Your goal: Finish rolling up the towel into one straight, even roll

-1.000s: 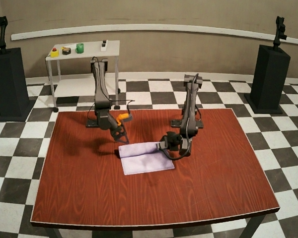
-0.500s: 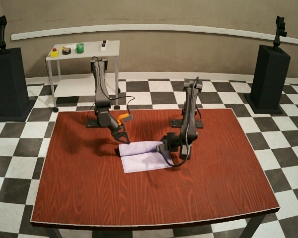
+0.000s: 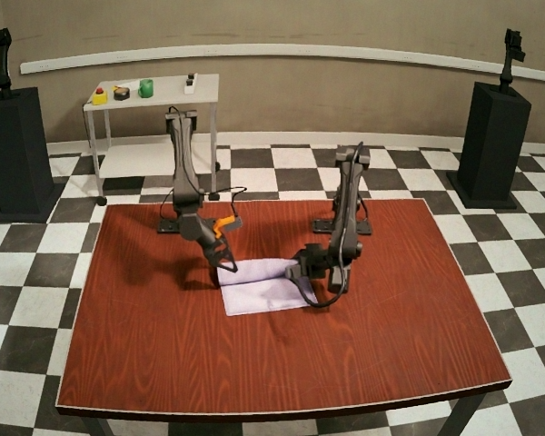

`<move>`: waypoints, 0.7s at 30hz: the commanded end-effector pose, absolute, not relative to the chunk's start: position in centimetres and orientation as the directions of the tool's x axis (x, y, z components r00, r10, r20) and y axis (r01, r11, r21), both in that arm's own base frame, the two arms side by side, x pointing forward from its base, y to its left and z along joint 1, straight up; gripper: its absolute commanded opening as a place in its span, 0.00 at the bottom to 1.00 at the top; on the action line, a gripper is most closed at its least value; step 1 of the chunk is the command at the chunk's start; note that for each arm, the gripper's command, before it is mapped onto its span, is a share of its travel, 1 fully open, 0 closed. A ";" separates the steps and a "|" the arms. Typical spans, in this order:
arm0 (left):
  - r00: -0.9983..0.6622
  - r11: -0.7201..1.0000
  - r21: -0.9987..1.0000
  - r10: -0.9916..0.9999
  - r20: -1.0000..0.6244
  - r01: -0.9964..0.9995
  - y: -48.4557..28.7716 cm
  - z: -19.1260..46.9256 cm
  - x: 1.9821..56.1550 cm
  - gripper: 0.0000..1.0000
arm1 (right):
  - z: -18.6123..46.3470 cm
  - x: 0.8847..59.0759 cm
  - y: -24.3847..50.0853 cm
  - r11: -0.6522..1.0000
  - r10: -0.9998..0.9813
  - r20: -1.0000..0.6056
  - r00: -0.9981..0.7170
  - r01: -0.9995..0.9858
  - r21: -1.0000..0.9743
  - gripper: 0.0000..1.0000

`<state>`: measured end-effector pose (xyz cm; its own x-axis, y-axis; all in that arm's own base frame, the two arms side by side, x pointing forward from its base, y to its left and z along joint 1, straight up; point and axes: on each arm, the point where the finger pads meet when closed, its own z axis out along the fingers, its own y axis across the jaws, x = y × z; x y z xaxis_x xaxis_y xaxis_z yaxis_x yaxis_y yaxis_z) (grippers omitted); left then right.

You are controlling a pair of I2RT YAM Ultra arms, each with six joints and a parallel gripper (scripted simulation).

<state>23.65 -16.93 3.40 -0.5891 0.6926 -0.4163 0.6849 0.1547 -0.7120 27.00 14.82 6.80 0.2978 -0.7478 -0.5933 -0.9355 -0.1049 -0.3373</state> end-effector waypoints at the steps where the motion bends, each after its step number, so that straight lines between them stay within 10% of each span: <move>1: -0.591 0.145 -0.707 0.677 -0.439 0.692 -17.0 3.9 24.3 0.32 | 5.4 26.9 14.9 -0.106 -0.736 -0.604 0.305 -0.934 -0.342 0.98; 9: -0.591 0.145 -0.707 0.677 -0.439 0.692 -17.0 3.9 24.3 0.32 | 2.8 26.8 15.0 -0.105 -0.737 -0.604 0.304 -0.934 -0.342 0.98; 21: -0.591 0.145 -0.707 0.677 -0.439 0.692 -17.0 3.9 24.3 0.32 | 2.8 26.8 15.0 -0.105 -0.737 -0.604 0.304 -0.934 -0.342 0.55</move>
